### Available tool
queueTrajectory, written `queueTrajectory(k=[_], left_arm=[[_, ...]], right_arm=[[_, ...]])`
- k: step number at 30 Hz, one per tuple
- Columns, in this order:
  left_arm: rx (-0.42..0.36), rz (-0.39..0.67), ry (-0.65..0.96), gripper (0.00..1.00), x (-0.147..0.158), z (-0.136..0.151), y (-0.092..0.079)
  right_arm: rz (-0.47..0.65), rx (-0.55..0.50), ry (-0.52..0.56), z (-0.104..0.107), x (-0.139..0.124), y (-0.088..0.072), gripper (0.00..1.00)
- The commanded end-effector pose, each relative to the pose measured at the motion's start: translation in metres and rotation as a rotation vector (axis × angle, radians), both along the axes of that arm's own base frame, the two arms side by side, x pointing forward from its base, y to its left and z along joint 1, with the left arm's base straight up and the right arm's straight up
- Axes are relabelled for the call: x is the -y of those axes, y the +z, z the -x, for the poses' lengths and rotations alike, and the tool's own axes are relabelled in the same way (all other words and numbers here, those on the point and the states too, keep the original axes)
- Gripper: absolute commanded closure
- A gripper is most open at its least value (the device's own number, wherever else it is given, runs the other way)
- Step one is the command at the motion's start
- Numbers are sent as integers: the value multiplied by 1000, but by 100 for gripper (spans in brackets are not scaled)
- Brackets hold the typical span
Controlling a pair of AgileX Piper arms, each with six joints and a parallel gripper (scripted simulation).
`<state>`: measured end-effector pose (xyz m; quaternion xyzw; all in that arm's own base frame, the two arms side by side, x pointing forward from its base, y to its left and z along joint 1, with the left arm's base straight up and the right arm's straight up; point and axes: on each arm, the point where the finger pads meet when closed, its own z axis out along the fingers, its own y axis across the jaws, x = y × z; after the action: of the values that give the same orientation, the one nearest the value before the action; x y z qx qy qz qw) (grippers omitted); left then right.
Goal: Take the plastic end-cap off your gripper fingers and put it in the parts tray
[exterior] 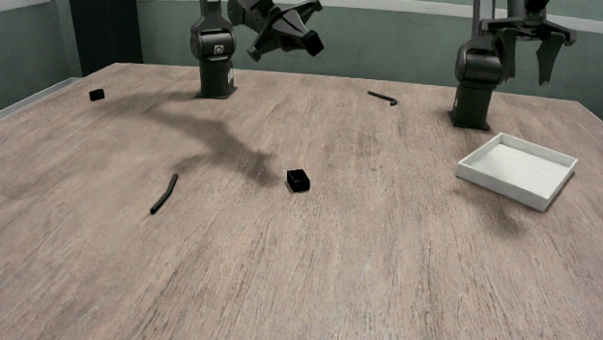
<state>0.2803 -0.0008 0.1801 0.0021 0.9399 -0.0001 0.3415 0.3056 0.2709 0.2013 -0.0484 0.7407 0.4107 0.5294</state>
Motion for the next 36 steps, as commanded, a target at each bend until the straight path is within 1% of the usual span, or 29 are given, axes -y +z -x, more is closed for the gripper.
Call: queueTrajectory(k=[1, 18, 20, 25, 28, 32, 34, 36], left_arm=[[2, 1, 1, 35, 0, 0, 1], [5, 12, 6, 35, 2, -1, 1], [12, 42, 18, 35, 9, -4, 2], [34, 169, 68, 35, 37, -14, 8], [41, 225, 88, 35, 50, -18, 10], [46, 282, 106, 35, 65, -21, 13], [46, 282, 106, 35, 65, -21, 13], [46, 322, 118, 35, 75, -23, 15]], right_arm=[[-2, 2, 0, 0, 0, 1, 100], [-5, 1, 0, 0, 0, 1, 100], [-5, 1, 0, 0, 0, 1, 100], [-5, 1, 0, 0, 0, 1, 100], [-5, 1, 0, 0, 0, 1, 100], [-5, 1, 0, 0, 0, 1, 100], [-5, 1, 0, 0, 0, 1, 100], [-5, 1, 0, 0, 0, 1, 100]])
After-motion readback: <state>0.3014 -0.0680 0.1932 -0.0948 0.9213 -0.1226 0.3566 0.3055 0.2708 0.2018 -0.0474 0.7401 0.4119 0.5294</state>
